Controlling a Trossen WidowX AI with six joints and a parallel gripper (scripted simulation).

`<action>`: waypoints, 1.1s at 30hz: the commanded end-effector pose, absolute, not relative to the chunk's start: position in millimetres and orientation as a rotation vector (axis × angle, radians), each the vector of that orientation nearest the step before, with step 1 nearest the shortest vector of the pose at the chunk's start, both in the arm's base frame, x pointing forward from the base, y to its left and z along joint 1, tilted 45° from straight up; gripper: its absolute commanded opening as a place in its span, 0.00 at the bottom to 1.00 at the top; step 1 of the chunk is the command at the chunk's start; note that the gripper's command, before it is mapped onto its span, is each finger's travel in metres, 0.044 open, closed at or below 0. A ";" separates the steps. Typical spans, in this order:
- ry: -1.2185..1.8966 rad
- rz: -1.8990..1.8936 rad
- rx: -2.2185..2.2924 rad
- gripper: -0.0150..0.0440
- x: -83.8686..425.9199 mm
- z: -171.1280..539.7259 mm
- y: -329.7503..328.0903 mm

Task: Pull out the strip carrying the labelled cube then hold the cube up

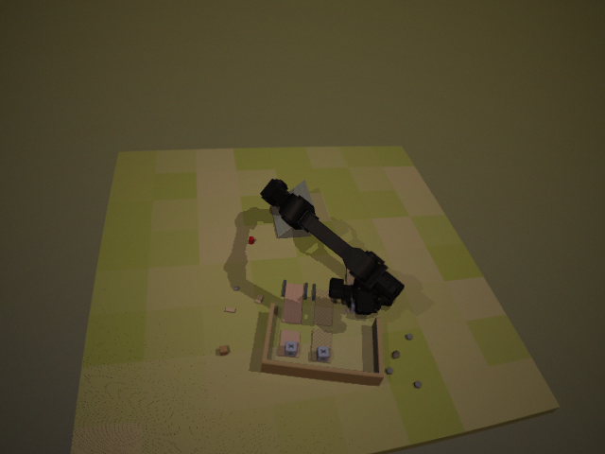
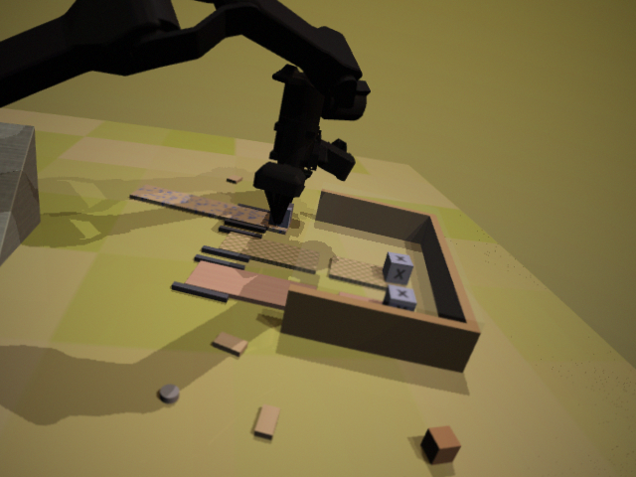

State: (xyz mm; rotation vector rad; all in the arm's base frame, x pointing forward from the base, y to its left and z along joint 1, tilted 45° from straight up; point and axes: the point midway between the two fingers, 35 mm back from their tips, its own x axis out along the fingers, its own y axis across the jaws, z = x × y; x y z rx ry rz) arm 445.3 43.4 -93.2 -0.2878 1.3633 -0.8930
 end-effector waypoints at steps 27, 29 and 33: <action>1.365 -0.886 -0.298 0.25 401.7 -61.3 64.0; 1.365 -0.885 -0.299 0.25 395.7 -57.7 65.7; 1.365 -0.885 -0.301 0.25 388.0 -53.3 67.5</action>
